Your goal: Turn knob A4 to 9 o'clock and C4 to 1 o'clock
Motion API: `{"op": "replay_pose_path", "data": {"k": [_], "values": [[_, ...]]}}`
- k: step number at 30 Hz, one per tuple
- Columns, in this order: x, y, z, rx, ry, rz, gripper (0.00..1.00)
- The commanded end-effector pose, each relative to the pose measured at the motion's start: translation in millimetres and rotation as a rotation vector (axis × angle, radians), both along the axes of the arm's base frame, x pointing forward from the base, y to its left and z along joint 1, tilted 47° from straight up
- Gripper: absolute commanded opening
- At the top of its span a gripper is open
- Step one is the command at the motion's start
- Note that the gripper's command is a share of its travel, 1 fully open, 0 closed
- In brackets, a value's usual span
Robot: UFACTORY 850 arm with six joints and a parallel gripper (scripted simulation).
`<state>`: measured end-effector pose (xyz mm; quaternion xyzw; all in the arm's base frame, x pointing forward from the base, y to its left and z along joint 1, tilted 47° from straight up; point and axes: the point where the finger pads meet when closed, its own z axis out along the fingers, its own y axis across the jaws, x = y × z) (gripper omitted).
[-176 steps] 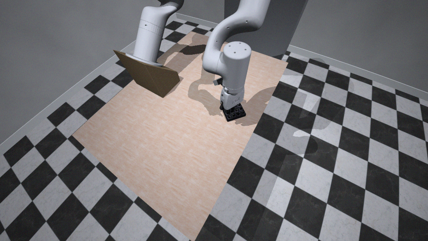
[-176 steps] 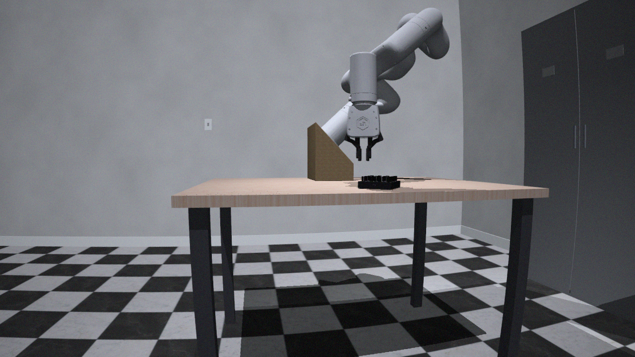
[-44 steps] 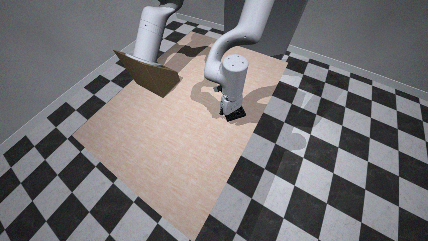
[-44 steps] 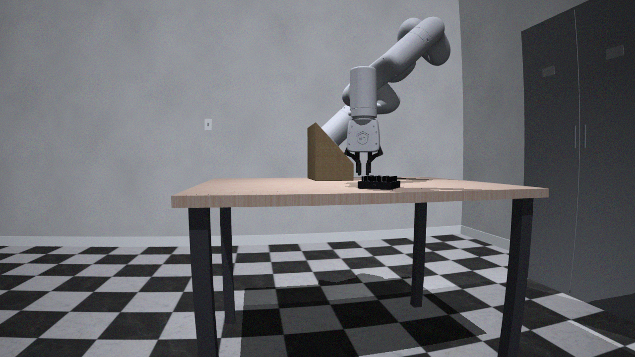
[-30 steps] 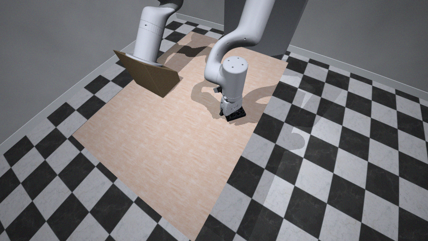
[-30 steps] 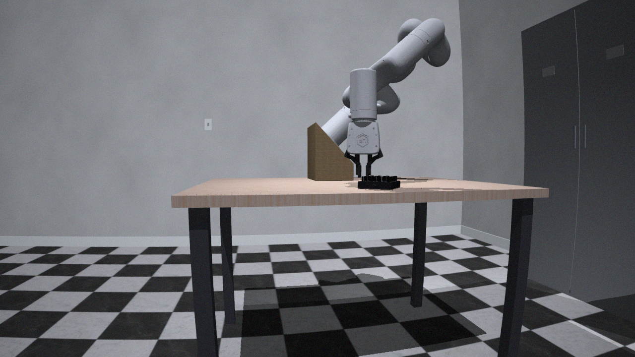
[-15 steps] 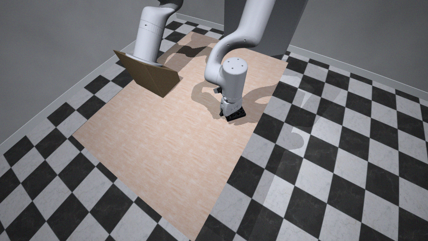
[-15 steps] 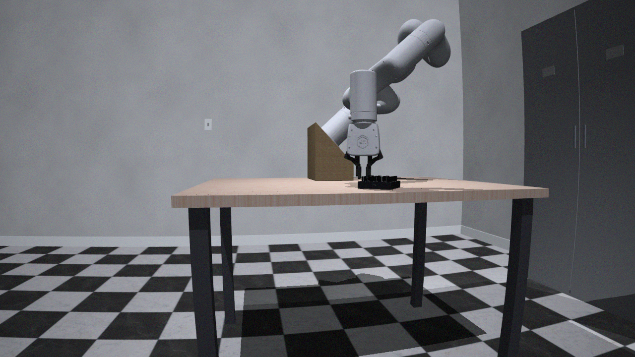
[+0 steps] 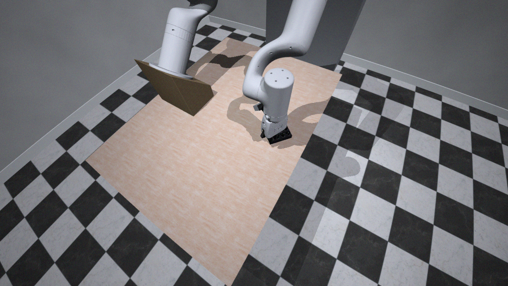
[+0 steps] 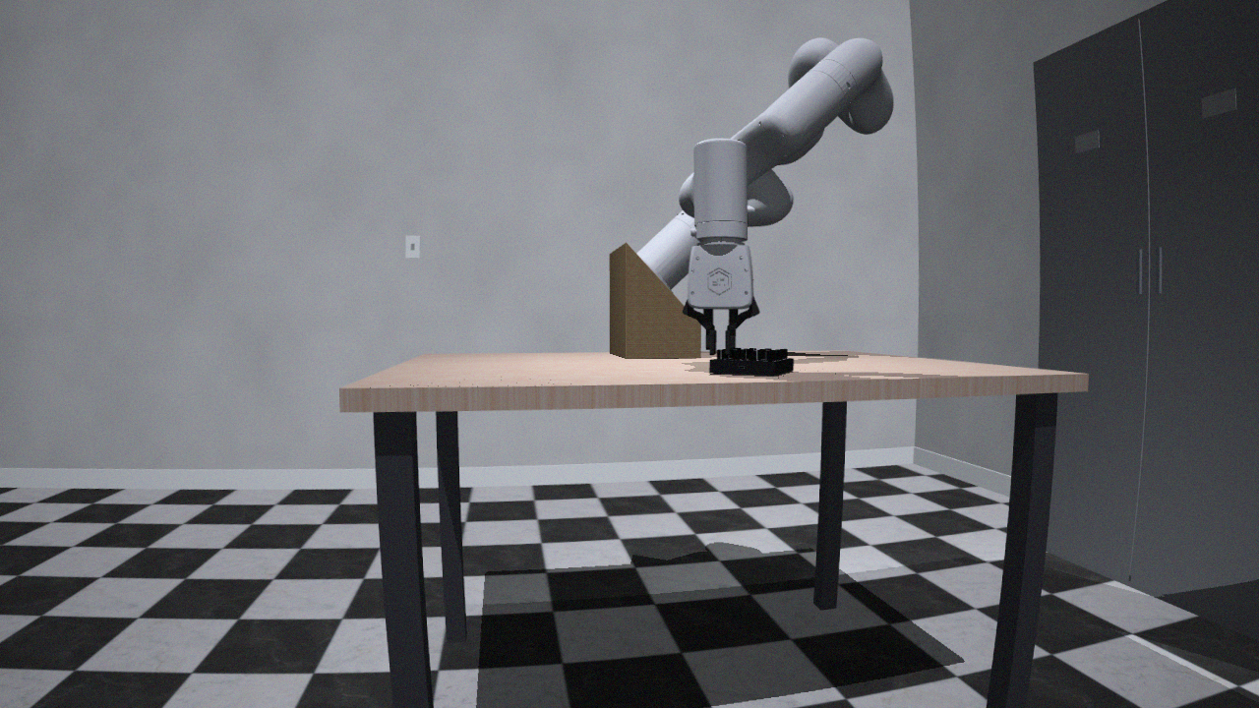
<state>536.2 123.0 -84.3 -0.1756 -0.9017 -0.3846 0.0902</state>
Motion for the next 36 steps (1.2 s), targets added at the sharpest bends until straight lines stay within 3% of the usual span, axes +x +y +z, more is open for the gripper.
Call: {"op": "replay_pose_path", "data": {"k": [1, 15, 16, 36], "values": [[0.7, -0.5, 0.4, 0.0, -0.001, -0.001, 0.19], [0.7, -0.5, 0.4, 0.0, -0.001, -0.001, 0.19], [0.7, -0.5, 0.4, 0.0, -0.001, -0.001, 0.08], [0.7, -0.5, 0.4, 0.0, -0.001, -0.001, 0.08]]}}
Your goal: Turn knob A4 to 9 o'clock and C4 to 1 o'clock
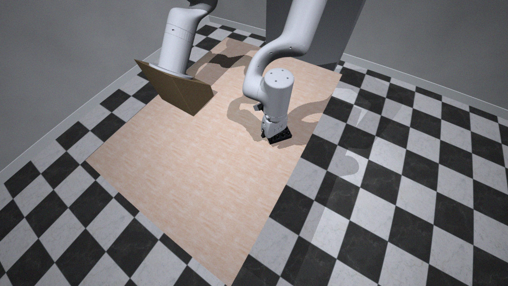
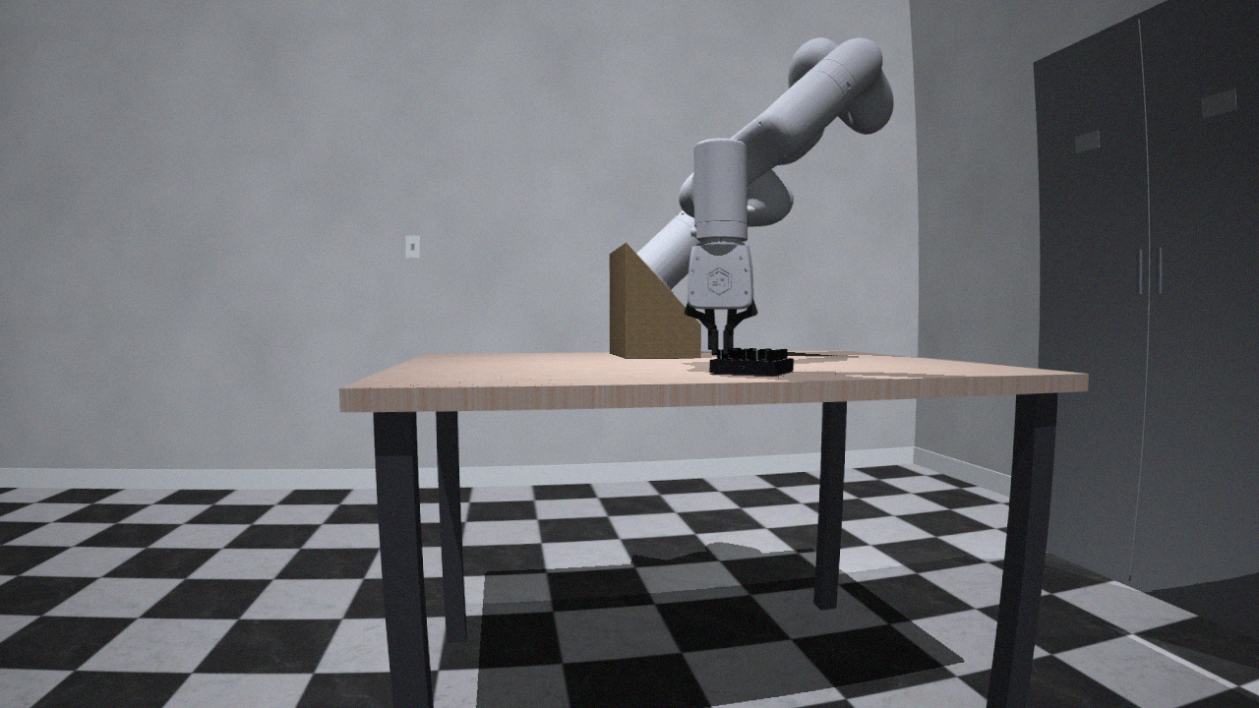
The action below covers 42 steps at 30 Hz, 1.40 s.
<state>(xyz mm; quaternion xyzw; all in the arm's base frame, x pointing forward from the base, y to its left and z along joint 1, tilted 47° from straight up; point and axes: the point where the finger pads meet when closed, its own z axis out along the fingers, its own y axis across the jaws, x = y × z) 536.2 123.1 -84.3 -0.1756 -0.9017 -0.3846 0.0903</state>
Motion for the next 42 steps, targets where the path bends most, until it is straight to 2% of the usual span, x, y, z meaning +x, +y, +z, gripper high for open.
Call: {"op": "replay_pose_path", "data": {"k": [1, 23, 42], "values": [[0.8, -0.5, 0.4, 0.0, -0.001, -0.001, 0.08], [0.8, -0.5, 0.4, 0.001, -0.022, 0.019, 0.08], [0.8, -0.5, 0.4, 0.008, -0.221, 0.208, 0.08]]}}
